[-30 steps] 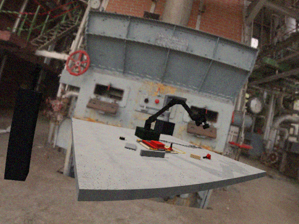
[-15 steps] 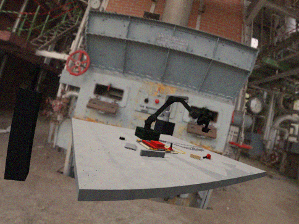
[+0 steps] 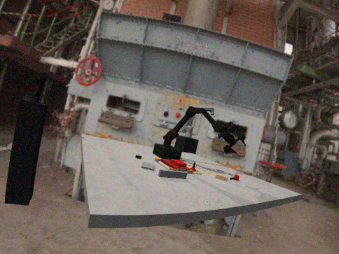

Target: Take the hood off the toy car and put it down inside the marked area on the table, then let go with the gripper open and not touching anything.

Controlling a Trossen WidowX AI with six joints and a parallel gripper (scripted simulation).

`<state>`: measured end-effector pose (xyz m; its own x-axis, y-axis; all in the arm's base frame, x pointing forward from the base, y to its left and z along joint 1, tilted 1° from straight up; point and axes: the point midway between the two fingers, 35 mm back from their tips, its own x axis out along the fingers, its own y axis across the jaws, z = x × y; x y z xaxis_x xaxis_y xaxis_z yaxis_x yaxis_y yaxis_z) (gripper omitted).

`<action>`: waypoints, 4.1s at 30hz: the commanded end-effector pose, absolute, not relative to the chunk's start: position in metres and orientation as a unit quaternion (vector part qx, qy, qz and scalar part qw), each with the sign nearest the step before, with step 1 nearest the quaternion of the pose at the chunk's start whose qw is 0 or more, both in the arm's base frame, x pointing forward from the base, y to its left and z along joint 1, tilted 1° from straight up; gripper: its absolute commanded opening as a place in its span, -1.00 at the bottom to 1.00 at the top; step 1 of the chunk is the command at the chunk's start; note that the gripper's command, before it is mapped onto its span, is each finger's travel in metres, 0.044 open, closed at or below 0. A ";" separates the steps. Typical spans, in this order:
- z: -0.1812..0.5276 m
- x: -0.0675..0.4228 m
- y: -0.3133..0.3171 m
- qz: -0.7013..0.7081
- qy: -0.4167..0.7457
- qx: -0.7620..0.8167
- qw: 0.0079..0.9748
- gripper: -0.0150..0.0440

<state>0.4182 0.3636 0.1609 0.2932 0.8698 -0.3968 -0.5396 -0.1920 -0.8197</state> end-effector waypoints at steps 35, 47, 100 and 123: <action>0.073 0.398 -0.006 0.158 0.584 -0.120 0.787 1.00; 0.069 0.330 -0.076 -0.009 0.688 -0.004 0.725 1.00; 0.041 0.333 -0.078 -0.009 0.688 -0.004 0.725 1.00; 0.027 0.333 -0.078 -0.009 0.688 -0.004 0.725 1.00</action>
<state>0.3352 -0.0777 0.0309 0.0599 -0.0168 -0.9981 0.0054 0.9998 -0.0165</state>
